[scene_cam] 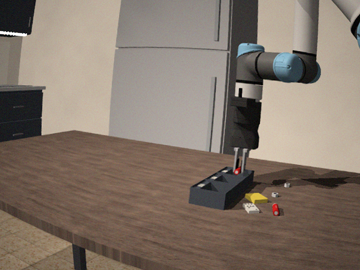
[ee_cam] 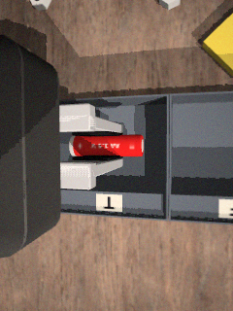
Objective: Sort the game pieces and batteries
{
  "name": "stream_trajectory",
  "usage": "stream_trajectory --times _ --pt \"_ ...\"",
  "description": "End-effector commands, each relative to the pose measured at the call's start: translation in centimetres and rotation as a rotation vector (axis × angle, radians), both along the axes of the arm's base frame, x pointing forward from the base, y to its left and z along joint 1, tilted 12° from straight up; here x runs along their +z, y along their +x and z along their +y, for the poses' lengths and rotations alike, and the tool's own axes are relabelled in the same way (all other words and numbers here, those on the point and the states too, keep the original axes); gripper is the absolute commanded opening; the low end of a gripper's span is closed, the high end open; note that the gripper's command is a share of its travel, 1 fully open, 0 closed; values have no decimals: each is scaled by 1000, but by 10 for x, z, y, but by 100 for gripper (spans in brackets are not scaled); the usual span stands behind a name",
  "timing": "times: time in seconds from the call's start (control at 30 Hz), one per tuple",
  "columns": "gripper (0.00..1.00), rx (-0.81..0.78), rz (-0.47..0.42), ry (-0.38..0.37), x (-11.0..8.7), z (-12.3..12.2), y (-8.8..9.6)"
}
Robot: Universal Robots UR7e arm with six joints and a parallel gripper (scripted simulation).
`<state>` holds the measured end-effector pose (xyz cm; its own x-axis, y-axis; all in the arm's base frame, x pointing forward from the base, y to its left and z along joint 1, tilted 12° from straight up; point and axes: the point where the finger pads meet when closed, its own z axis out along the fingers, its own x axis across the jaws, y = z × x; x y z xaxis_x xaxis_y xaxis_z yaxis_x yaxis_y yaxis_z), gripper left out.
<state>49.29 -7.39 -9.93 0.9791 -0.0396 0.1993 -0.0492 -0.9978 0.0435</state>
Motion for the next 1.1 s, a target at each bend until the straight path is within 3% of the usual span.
stream_trajectory --times 0.0,0.2,0.77,0.8,1.07 --pt "31 0 -2 -1 -9 -1 3" --pt "31 0 -2 -1 -20 -1 5" --pt "31 0 -2 -1 -21 -2 5" --pt "60 0 -2 -1 -21 -2 5" --pt "60 0 -2 -1 -21 -2 5"
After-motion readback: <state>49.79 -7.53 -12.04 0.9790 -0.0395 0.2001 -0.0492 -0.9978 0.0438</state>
